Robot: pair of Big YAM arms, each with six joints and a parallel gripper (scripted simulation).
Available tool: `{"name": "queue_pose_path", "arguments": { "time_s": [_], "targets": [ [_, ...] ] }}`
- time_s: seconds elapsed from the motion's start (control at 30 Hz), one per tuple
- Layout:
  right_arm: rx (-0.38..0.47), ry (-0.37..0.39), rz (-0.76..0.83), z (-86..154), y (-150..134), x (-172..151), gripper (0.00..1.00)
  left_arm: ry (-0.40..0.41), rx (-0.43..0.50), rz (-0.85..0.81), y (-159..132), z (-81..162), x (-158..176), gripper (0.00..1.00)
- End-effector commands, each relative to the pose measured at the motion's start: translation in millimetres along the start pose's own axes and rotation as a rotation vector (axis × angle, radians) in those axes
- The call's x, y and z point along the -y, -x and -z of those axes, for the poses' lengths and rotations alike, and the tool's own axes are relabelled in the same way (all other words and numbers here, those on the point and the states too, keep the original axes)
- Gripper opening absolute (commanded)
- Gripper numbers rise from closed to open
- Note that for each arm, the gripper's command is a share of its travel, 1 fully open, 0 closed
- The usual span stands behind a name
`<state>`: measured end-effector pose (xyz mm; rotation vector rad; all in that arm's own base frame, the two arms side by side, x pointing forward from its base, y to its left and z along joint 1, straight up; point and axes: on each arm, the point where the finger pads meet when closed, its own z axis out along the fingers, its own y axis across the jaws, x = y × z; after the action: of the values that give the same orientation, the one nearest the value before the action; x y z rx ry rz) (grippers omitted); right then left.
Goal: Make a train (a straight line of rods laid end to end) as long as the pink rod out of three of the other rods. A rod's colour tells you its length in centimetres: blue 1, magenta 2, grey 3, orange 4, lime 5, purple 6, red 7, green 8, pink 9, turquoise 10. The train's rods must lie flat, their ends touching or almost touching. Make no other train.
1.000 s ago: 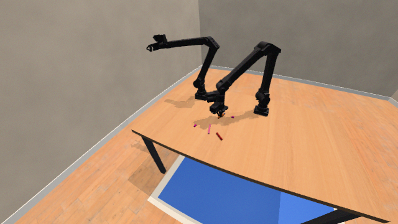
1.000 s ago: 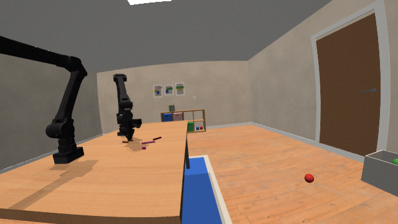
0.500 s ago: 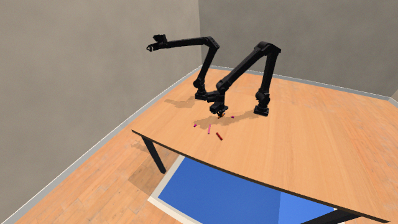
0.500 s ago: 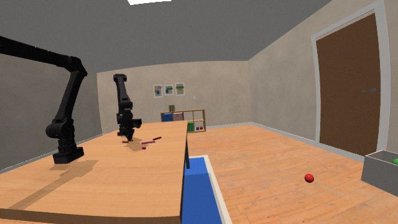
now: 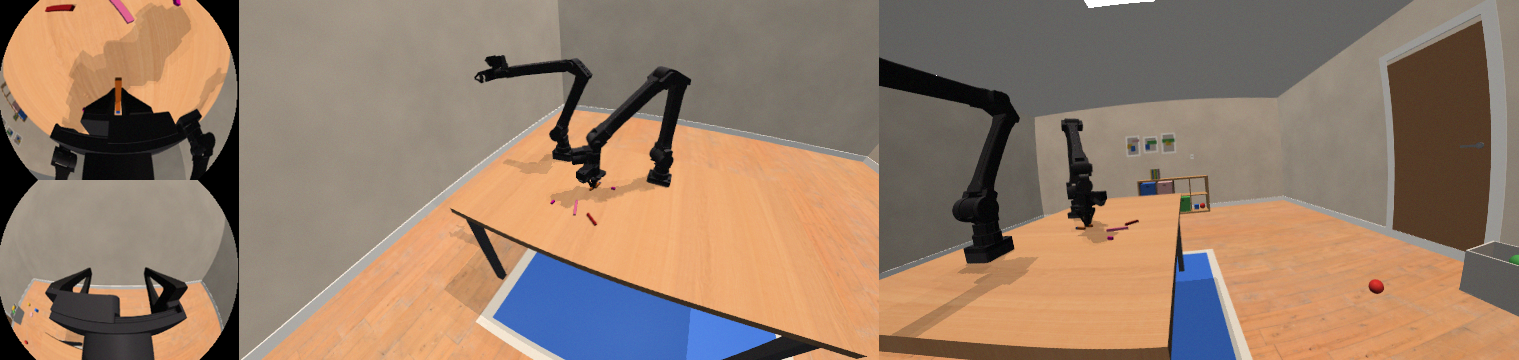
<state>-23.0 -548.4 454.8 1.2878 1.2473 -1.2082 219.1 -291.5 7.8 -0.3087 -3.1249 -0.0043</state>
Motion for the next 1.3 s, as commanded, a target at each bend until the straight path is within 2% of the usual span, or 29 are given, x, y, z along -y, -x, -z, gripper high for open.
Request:
{"name": "queue_pose_path", "arguments": {
  "time_s": [0.0, 0.3, 0.6, 0.8, 0.83, 0.97, 1.27],
  "targets": [
    [0.071, -0.009, -0.008, 7, 45, 4, 1.0, -0.027, 0.029, -0.01, 5, 11, 7, 0.04],
    [0.071, -0.009, -0.008, 7, 45, 4, 1.0, -0.028, 0.029, -0.01, 5, 10, 7, 0.04],
    [0.071, -0.009, -0.008, 7, 45, 4, 1.0, -0.004, 0.002, -0.01, 0, -9, 2, 0.04],
    [0.071, -0.009, -0.008, 7, 45, 4, 1.0, -0.006, 0.004, -0.01, 1, -12, 3, 0.04],
    [0.071, -0.009, -0.008, 7, 45, 4, 1.0, -0.03, 0.032, -0.01, 10, 1, 11, 0.04],
    [0.071, -0.009, -0.008, 7, 45, 4, 1.0, -0.012, 0.012, -0.01, 5, -9, 7, 0.04],
    [0.071, -0.009, -0.008, 7, 45, 4, 1.0, -0.013, 0.012, -0.01, 4, -9, 6, 0.04]
  ]
}}
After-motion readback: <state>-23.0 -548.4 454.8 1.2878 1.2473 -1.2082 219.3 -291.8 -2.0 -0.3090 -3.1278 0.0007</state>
